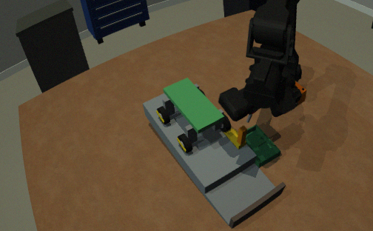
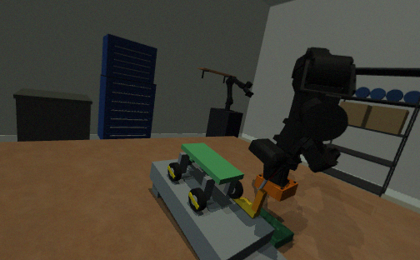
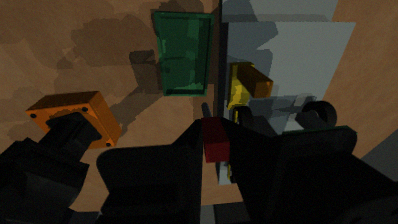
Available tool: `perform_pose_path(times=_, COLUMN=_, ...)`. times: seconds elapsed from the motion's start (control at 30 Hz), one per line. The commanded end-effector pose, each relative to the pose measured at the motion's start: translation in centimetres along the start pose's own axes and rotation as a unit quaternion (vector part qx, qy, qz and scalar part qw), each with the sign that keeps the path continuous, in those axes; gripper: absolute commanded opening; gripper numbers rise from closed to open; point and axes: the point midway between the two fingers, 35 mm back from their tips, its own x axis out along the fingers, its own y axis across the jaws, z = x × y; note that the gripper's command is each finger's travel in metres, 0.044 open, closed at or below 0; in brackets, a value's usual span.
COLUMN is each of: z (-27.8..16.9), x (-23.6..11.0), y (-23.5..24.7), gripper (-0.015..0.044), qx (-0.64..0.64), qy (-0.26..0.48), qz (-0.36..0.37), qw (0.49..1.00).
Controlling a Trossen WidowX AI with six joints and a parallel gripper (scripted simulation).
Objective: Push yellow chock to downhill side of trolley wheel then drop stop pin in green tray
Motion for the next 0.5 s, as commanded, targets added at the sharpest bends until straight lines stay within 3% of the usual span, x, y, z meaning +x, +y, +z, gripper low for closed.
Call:
perform_pose_path(times=0.0, z=0.98, x=-0.35, y=0.06, gripper=0.0, qx=0.002, qy=-0.002, qz=-0.001, qw=1.0)
perform_pose_path(times=0.2, z=1.01, x=-0.35, y=0.08, gripper=0.0, qx=-0.017, qy=-0.006, qz=-0.002, qw=1.0)
perform_pose_path(times=0.47, z=0.82, x=-0.3, y=0.14, gripper=0.0, qx=-0.135, qy=-0.03, qz=-0.01, qw=0.99)
